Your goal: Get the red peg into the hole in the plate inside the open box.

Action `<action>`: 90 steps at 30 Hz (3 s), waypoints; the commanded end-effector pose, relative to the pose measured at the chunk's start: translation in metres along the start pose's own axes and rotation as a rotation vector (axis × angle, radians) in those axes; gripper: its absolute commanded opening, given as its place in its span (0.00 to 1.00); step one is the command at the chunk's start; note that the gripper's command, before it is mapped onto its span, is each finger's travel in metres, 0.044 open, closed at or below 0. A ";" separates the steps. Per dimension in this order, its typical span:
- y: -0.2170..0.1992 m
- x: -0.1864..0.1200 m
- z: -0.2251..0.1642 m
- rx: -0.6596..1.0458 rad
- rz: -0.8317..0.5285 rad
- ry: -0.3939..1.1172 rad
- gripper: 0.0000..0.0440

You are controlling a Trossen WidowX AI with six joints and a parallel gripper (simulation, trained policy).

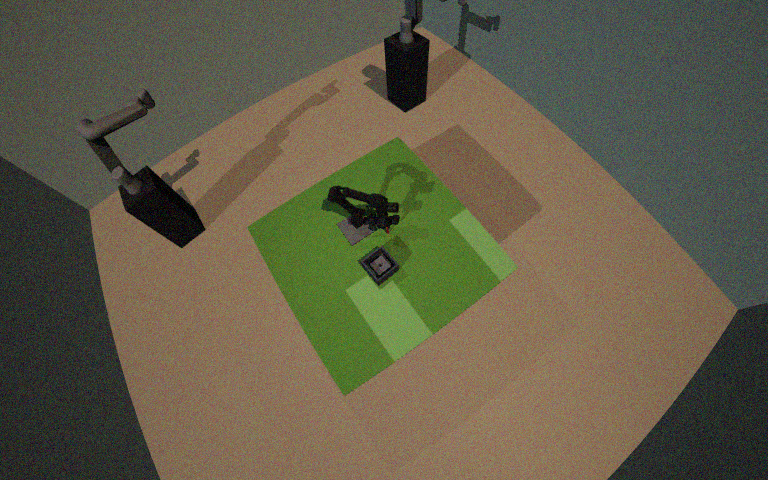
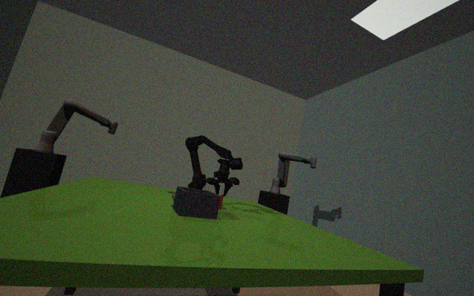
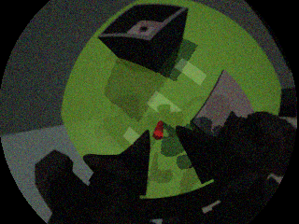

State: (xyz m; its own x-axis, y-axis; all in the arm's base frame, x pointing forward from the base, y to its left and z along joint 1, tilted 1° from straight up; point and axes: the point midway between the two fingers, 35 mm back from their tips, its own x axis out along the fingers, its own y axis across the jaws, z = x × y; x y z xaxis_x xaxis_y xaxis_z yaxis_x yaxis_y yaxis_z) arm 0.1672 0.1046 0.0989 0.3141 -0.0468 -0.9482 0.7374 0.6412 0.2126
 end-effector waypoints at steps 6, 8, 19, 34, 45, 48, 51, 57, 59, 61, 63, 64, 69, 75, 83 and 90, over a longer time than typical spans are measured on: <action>-0.004 0.002 0.002 0.037 -0.016 0.003 0.39; -0.004 0.002 0.002 0.045 -0.019 0.003 0.37; -0.009 0.006 0.005 0.098 -0.040 0.006 0.30; -0.013 0.013 0.008 0.182 -0.066 0.011 0.23; -0.016 0.018 0.010 0.252 -0.086 0.013 0.19; -0.017 0.019 0.011 0.272 -0.091 0.014 0.18; -0.016 0.019 0.013 0.281 -0.086 0.012 0.16; -0.007 0.007 0.023 0.237 -0.048 -0.005 0.14; -0.003 0.001 0.029 0.217 -0.036 -0.014 0.13; 0.000 -0.005 0.035 0.198 -0.024 -0.025 0.13; 0.003 -0.011 0.041 0.182 -0.014 -0.036 0.12; 0.005 -0.015 0.044 0.175 -0.009 -0.042 0.12; 0.014 -0.030 0.062 0.145 0.013 -0.069 0.08; 0.024 -0.044 0.089 0.128 0.028 -0.108 0.00; 0.028 -0.048 0.126 0.141 0.014 -0.137 0.00; 0.025 -0.047 0.157 0.162 -0.008 -0.159 0.00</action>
State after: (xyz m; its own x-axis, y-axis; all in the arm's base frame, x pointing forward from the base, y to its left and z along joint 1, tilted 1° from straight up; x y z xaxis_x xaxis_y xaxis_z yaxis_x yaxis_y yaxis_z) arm 0.2589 0.0087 0.1824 0.3844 -0.1771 -0.9060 0.8226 0.5112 0.2491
